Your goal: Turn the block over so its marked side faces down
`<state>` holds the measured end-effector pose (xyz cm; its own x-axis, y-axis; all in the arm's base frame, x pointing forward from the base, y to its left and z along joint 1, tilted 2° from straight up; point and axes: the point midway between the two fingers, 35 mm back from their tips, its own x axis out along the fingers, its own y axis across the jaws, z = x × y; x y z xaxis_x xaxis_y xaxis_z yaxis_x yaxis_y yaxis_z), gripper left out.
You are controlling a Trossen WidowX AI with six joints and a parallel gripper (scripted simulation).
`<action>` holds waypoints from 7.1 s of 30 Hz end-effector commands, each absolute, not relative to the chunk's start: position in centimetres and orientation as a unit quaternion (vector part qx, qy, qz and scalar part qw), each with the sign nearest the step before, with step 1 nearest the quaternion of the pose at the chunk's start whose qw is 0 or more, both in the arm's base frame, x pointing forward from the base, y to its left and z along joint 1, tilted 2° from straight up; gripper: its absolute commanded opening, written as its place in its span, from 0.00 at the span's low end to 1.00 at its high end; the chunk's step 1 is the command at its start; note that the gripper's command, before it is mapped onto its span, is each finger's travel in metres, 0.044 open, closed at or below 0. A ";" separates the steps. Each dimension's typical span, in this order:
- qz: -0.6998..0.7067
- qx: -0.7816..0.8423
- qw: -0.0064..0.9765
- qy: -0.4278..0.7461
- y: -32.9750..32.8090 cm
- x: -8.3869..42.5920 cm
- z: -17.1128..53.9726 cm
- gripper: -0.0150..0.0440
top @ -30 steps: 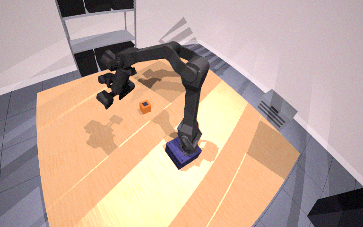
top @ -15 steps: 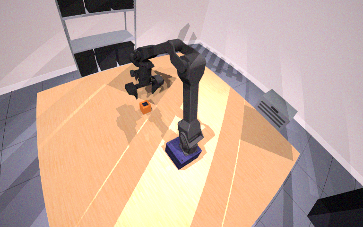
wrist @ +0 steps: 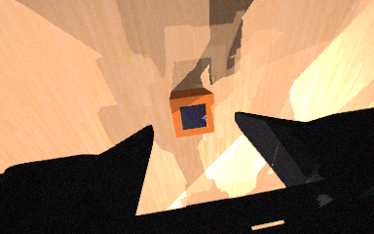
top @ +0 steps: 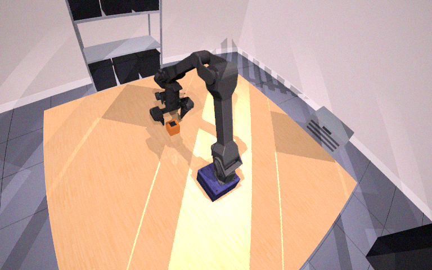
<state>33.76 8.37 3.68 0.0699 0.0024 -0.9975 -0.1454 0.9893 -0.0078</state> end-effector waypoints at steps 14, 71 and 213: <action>0.047 -0.054 0.728 0.682 8.2 33.8 0.8 1.00; 0.053 -0.051 0.798 0.599 8.3 33.9 2.3 0.25; 0.065 -0.035 0.919 0.388 8.6 34.0 2.2 1.00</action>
